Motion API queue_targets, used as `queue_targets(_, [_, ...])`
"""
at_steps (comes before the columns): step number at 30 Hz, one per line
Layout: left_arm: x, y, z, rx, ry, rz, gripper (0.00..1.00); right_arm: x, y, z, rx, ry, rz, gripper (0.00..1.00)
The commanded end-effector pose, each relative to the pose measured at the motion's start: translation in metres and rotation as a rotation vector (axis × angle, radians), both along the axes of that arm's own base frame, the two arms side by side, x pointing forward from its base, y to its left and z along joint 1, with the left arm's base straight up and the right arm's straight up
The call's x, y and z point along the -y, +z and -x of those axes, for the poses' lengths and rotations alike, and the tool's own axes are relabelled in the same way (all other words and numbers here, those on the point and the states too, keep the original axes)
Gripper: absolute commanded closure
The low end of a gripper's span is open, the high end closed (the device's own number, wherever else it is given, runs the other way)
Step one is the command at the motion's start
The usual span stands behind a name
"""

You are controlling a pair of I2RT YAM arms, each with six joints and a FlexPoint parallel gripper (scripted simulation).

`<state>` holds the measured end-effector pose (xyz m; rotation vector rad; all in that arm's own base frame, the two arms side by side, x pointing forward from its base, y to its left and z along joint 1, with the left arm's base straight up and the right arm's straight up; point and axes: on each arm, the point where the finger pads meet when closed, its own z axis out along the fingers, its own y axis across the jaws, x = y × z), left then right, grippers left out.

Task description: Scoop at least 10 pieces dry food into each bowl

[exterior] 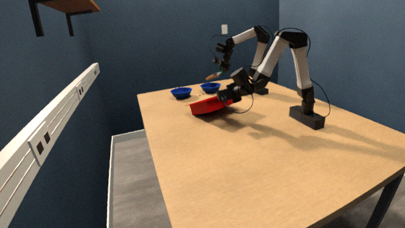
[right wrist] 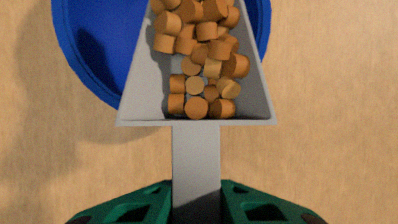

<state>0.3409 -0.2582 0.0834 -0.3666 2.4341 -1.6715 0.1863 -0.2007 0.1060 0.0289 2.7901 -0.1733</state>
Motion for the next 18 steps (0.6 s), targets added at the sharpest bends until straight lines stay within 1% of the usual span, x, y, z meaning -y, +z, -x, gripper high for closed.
queue_targets(1, [0.0027, 0.0044, 0.0002, 0.034, -0.028, 0.013, 1.0, 0.0071, 0.0108, -0.0052, 0.005, 0.032, 0.038, 1.0])
queue_targets(2, [0.0027, 0.0044, 0.0002, 0.034, -0.028, 0.013, 1.0, 0.0076, 0.0145, -0.0088, 0.028, 0.042, 0.044, 1.0])
queue_targets(3, [0.0027, 0.0044, 0.0002, 0.034, -0.028, 0.013, 1.0, 0.006, 0.0114, -0.0082, 0.01, 0.051, 0.032, 1.0])
queue_targets(4, [0.0027, 0.0044, 0.0002, 0.034, -0.028, 0.013, 1.0, 0.0105, 0.0121, -0.0054, 0.0, 0.045, 0.049, 1.0])
queue_targets(18, [0.0027, 0.0044, 0.0002, 0.034, -0.028, 0.013, 1.0, 0.0146, 0.0154, -0.0072, -0.036, 0.119, 0.071, 1.0])
